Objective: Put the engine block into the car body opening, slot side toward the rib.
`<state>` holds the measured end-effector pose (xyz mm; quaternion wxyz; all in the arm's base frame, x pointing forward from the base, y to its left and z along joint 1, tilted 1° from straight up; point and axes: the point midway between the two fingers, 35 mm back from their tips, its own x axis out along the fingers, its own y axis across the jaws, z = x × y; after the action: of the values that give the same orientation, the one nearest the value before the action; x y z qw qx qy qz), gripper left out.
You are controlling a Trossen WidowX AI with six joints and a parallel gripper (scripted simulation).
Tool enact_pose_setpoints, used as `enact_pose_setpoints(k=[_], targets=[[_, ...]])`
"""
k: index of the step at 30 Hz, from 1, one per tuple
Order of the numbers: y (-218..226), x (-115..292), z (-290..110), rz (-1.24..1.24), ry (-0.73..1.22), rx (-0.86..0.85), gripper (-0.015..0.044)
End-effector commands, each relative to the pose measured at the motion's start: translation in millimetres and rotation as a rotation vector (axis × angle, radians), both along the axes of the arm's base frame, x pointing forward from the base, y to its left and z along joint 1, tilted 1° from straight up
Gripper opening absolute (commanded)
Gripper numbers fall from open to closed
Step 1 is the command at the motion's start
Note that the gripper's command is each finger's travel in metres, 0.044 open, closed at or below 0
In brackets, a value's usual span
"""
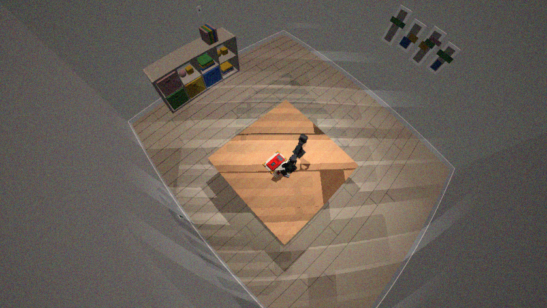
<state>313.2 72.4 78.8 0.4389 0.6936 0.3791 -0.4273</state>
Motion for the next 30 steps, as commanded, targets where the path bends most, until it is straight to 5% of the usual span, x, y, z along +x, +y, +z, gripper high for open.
enact_pose_setpoints(k=[1, 20, 30], targets=[[1.1, 1.5, 2.1, 0.105, 0.04, -0.06, 0.044], [2.7, -0.4, 18.7, 0.65, 0.26, -0.263, 0.044], [6.4, 8.6, 19.8, 0.669, 0.268, -0.267, 0.044]])
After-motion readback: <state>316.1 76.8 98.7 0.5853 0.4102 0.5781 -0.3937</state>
